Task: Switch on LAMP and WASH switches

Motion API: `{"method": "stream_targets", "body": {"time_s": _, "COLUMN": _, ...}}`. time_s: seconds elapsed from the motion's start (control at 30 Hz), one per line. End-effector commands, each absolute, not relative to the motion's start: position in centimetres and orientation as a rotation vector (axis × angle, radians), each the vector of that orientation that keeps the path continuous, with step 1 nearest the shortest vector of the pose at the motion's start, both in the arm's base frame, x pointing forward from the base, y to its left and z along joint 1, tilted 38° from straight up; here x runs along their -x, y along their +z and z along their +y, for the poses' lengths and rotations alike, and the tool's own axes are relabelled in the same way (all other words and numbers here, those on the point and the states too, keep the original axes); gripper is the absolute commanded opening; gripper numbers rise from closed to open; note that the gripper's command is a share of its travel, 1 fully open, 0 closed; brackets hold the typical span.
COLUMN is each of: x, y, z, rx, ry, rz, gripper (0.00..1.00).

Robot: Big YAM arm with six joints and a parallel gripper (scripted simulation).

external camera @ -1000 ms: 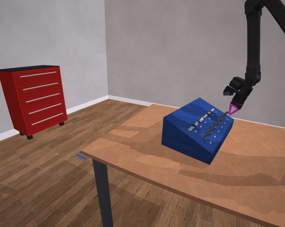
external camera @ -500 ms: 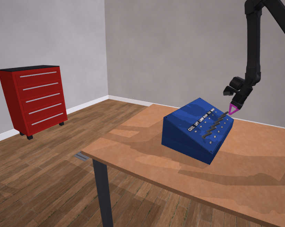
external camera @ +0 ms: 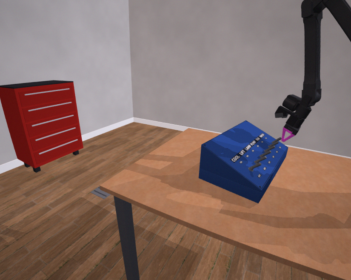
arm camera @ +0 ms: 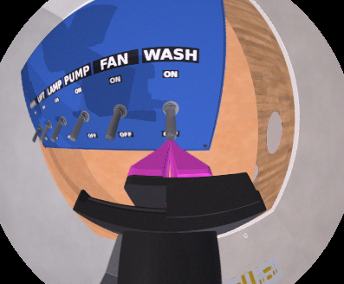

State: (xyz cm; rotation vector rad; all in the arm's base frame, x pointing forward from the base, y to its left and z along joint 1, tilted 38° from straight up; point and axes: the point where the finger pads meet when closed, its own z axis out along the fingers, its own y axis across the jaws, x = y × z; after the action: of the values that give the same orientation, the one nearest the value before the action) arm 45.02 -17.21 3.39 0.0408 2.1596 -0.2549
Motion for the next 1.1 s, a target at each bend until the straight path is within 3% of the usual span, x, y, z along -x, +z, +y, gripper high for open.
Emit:
{"method": "stream_targets", "body": {"time_s": 0.0, "x": -46.81, "y": 6.34, "z": -16.77, "rx": -0.021, "ry": -0.256, "rz": 2.091, "gripper": 0.0}}
{"method": "stream_targets", "body": {"time_s": 1.07, "x": -47.04, "y": 6.72, "z": -16.7, "rx": -0.023, "ry": -0.253, "rz": 2.097, "gripper": 0.0}}
